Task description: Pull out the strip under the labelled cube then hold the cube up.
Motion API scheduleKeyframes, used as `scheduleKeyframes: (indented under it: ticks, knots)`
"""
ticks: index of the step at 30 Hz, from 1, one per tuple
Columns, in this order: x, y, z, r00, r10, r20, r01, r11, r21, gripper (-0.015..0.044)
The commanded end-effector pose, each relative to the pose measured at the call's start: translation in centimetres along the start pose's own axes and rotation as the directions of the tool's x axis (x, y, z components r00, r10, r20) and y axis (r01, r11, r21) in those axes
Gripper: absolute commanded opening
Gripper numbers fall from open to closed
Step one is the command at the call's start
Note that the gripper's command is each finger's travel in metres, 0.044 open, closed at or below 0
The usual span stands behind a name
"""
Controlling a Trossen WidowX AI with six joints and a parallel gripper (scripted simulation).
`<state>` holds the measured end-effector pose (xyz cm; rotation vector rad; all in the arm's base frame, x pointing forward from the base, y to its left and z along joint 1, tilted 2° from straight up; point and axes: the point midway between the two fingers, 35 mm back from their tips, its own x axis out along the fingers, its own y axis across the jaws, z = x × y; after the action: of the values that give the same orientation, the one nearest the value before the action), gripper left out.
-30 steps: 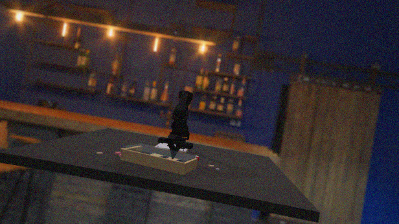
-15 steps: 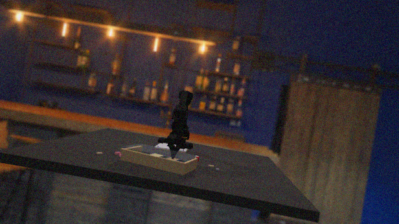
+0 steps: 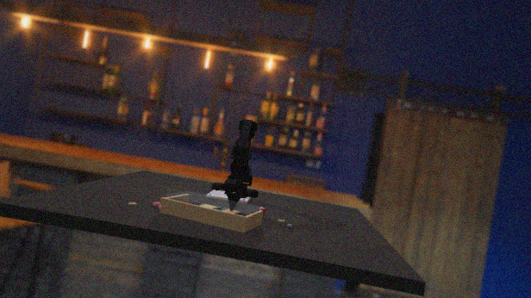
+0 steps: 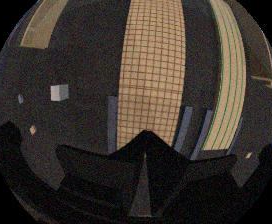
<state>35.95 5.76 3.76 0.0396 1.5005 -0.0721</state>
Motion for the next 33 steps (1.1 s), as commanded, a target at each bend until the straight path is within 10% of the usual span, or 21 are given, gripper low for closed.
scheduleKeyframes:
  ticks: [1, 33]
  knots:
    - [0.6, -0.1, -1.2, 1.000, -0.002, -0.024, 0.002, 1.000, 0.006, 0.0000]
    - [0.7, 0.1, -6.1, 1.000, -0.002, -0.028, 0.002, 1.000, 0.006, 0.0000]
